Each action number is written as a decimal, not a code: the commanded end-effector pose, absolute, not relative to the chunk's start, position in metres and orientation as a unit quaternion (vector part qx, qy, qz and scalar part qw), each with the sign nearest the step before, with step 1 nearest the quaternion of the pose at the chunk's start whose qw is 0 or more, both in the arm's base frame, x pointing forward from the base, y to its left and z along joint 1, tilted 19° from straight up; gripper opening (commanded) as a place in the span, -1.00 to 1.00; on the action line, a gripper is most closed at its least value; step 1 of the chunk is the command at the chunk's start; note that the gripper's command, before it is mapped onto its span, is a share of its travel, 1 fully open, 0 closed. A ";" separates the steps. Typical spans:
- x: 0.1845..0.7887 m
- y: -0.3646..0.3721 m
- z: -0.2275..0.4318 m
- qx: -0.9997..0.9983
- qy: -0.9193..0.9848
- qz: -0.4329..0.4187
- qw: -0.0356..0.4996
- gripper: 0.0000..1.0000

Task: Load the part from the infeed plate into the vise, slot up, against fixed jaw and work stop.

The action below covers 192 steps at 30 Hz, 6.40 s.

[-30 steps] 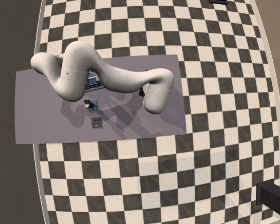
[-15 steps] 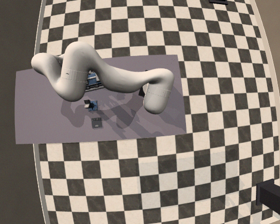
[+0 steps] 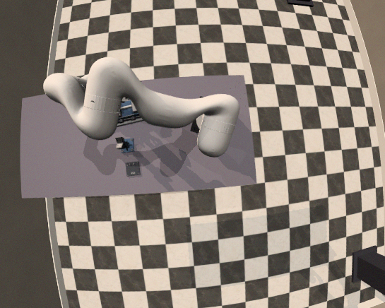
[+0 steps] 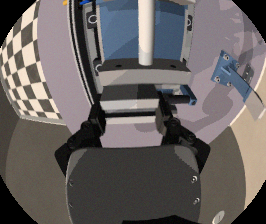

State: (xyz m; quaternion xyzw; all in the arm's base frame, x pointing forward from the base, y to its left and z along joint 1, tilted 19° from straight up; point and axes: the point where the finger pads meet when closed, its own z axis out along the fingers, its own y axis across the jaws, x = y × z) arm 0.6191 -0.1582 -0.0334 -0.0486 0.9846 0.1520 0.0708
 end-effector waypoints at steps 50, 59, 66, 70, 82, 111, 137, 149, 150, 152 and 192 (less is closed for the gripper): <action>0.621 -0.158 -0.033 -0.049 0.985 0.152 0.072 -1.00; 0.622 -0.158 -0.033 -0.049 0.985 0.152 0.072 -1.00; 0.622 -0.158 -0.033 -0.049 0.985 0.152 0.072 -1.00; 0.622 -0.158 -0.033 -0.049 0.985 0.152 0.072 -1.00; 0.622 -0.158 -0.033 -0.049 0.985 0.152 0.072 -1.00; 0.622 -0.158 -0.035 -0.049 0.985 0.152 0.072 -1.00; 0.622 -0.158 -0.036 -0.049 0.985 0.152 0.072 0.63; 0.622 -0.158 -0.036 -0.049 0.985 0.152 0.072 0.63; 0.622 -0.158 -0.036 -0.049 0.985 0.152 0.072 0.63; 0.622 -0.158 -0.036 -0.049 0.985 0.152 0.072 0.63; 0.618 -0.170 0.002 -0.049 0.985 0.152 0.072 0.63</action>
